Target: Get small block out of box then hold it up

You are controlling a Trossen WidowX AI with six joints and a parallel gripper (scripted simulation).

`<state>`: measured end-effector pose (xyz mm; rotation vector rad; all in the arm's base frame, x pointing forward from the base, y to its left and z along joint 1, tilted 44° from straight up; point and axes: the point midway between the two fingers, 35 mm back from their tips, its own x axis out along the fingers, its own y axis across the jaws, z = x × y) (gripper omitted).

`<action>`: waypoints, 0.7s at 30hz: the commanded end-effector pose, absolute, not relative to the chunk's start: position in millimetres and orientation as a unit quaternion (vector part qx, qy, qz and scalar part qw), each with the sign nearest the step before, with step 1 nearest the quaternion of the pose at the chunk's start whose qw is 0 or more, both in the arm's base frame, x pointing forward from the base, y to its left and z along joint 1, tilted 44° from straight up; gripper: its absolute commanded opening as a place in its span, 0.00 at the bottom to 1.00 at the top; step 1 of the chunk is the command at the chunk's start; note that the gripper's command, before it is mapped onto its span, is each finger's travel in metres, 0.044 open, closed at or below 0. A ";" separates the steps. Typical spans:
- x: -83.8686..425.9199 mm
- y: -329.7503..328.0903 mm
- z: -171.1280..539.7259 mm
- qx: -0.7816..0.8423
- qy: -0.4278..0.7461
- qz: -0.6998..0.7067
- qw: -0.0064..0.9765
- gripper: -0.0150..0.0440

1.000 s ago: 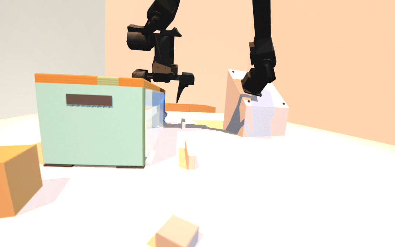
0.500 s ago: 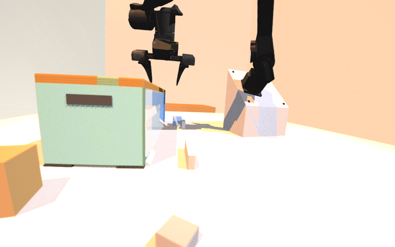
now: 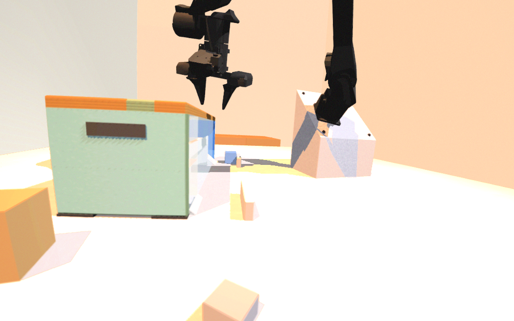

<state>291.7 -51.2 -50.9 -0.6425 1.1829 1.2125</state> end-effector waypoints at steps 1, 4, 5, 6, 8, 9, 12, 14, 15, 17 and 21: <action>285.8 -55.5 -54.4 -0.153 0.588 0.431 0.667 0.74; 281.9 -58.4 -55.7 -0.031 0.640 0.336 0.690 0.74; 280.6 -59.3 -56.1 0.010 0.654 0.303 0.694 0.74; 279.3 -60.2 -56.5 0.051 0.666 0.269 0.694 0.74; 276.7 -62.0 -57.2 0.134 0.684 0.201 0.688 0.74; 275.4 -62.8 -57.6 0.175 0.691 0.166 0.682 0.74; 271.6 -65.4 -58.4 0.288 0.698 0.069 0.651 0.74; 270.0 -66.4 -58.8 0.329 0.697 0.034 0.636 0.74; 269.3 -66.8 -58.9 0.348 0.696 0.017 0.627 0.74; 268.1 -67.6 -59.1 0.386 0.693 -0.018 0.608 0.74; 265.1 -69.4 -59.5 0.462 0.680 -0.086 0.562 0.74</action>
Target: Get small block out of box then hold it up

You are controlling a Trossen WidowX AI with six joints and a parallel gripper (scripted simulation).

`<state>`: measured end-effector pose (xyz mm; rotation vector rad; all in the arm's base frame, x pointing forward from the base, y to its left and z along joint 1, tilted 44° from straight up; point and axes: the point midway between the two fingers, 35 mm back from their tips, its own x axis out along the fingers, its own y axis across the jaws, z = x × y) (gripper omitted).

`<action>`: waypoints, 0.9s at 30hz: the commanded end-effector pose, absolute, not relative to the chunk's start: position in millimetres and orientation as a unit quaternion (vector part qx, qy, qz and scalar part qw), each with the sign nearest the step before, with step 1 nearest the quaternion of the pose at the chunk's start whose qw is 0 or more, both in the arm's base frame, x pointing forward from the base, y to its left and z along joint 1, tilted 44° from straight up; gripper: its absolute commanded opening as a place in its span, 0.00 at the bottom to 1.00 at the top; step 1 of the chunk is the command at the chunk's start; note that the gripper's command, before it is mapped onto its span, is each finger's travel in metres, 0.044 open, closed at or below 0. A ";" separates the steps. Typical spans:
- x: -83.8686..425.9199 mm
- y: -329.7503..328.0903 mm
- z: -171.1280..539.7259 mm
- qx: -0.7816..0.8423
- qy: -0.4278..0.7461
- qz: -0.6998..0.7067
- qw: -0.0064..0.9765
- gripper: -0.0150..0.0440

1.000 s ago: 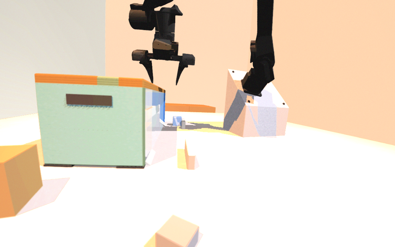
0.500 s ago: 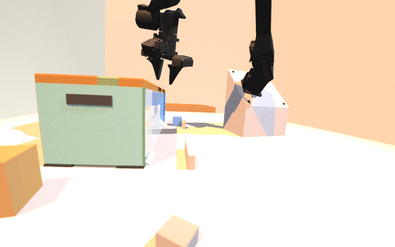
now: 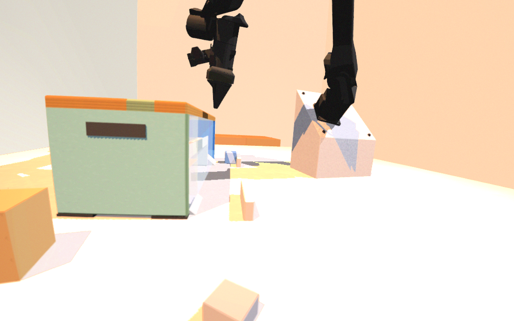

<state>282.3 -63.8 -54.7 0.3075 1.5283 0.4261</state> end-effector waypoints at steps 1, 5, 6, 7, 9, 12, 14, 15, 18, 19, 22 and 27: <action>264.4 -69.8 -59.6 0.479 0.676 -0.103 0.550 0.74; 262.0 -71.3 -59.9 0.544 0.656 -0.168 0.495 0.74; 261.4 -71.6 -59.9 0.560 0.650 -0.184 0.480 0.74; 260.8 -72.0 -60.0 0.575 0.644 -0.200 0.464 0.74; 259.2 -73.0 -60.1 0.606 0.629 -0.230 0.431 0.74; 257.4 -74.0 -60.2 0.645 0.605 -0.274 0.379 0.74; 256.3 -74.6 -60.2 0.668 0.587 -0.302 0.343 0.74; 255.7 -74.9 -60.2 0.679 0.578 -0.316 0.324 0.74; 253.6 -76.2 -60.2 0.711 0.547 -0.354 0.265 0.74; 253.0 -76.5 -60.2 0.720 0.536 -0.367 0.245 0.74; 251.4 -77.4 -60.2 0.743 0.503 -0.402 0.184 0.74; 248.8 -78.8 -60.0 0.769 0.442 -0.455 0.078 0.74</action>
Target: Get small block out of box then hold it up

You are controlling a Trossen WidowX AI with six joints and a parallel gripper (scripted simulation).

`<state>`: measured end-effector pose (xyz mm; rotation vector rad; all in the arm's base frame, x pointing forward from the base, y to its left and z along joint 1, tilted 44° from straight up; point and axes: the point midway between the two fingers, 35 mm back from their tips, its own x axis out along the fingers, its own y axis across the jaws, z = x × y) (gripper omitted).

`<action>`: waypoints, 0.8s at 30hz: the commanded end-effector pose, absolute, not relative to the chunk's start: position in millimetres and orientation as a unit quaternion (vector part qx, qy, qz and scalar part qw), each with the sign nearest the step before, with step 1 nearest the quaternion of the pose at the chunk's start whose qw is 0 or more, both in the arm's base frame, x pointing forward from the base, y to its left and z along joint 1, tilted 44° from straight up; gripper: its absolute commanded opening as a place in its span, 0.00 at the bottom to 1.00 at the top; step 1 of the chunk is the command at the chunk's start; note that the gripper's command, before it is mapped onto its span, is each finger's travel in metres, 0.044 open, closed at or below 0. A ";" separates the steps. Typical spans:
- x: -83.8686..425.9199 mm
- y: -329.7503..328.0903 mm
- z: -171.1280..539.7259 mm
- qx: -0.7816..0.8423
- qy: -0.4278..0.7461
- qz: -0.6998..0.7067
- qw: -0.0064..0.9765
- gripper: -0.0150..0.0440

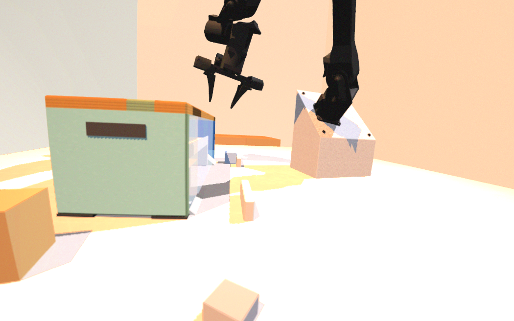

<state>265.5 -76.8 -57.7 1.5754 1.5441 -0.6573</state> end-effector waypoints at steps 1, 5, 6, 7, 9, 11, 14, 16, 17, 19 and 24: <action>247.8 -79.3 -59.9 0.774 0.429 -0.463 0.054 0.74; 245.9 -80.4 -59.7 0.781 0.376 -0.498 -0.033 0.74; 245.4 -80.7 -59.7 0.781 0.362 -0.505 -0.055 0.74; 244.9 -81.0 -59.6 0.781 0.348 -0.512 -0.077 0.74; 243.9 -81.5 -59.5 0.779 0.320 -0.526 -0.121 0.74; 242.7 -82.1 -59.3 0.774 0.291 -0.537 -0.166 0.74; 241.4 -82.8 -59.0 0.762 0.248 -0.552 -0.231 0.74; 240.7 -83.2 -58.9 0.750 0.219 -0.561 -0.272 0.74; 240.5 -83.3 -58.8 0.745 0.207 -0.565 -0.289 0.74; 240.3 -83.4 -58.8 0.742 0.202 -0.566 -0.296 0.74; 240.3 -83.4 -58.8 0.742 0.202 -0.566 -0.296 0.74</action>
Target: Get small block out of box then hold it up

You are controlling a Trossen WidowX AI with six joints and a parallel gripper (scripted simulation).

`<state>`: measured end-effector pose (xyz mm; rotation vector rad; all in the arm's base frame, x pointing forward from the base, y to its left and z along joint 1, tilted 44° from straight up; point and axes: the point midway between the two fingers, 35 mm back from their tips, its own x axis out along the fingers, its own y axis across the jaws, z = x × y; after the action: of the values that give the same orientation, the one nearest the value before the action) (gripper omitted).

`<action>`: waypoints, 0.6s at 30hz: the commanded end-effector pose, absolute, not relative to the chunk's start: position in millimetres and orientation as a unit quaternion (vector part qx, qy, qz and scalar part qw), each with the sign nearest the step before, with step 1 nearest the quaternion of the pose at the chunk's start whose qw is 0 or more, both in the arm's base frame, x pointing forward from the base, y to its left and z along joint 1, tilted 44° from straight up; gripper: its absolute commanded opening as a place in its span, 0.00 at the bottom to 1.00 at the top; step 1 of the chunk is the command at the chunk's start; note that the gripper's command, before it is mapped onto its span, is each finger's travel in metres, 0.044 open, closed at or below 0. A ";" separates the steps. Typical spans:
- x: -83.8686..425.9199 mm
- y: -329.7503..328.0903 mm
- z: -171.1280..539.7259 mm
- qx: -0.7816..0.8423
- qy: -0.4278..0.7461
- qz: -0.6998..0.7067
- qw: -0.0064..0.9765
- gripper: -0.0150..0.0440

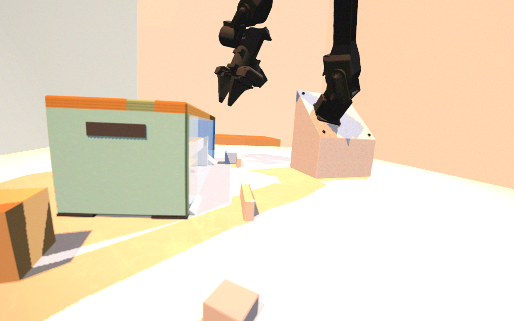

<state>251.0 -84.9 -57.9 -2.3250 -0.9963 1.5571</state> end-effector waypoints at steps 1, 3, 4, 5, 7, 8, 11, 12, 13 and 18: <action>240.3 -83.4 -58.8 -0.742 -0.202 0.566 0.296 0.74; 240.3 -83.4 -58.8 -0.742 -0.202 0.566 0.296 0.74; 240.3 -83.4 -58.8 -0.742 -0.202 0.566 0.296 0.74; 240.3 -83.4 -58.8 -0.742 -0.202 0.566 0.296 0.74; 240.3 -83.4 -58.8 -0.742 -0.202 0.566 0.296 0.74; 240.3 -83.4 -58.8 -0.742 -0.202 0.566 0.296 0.74; 240.3 -83.4 -58.8 -0.742 -0.202 0.566 0.296 0.74; 240.3 -83.4 -58.8 -0.742 -0.202 0.566 0.296 0.74; 240.3 -83.4 -58.8 -0.742 -0.202 0.566 0.296 0.74; 241.0 -68.5 -79.6 -0.743 -0.201 0.566 0.296 0.74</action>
<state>243.5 -83.9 -63.0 -2.0007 -0.5367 1.5020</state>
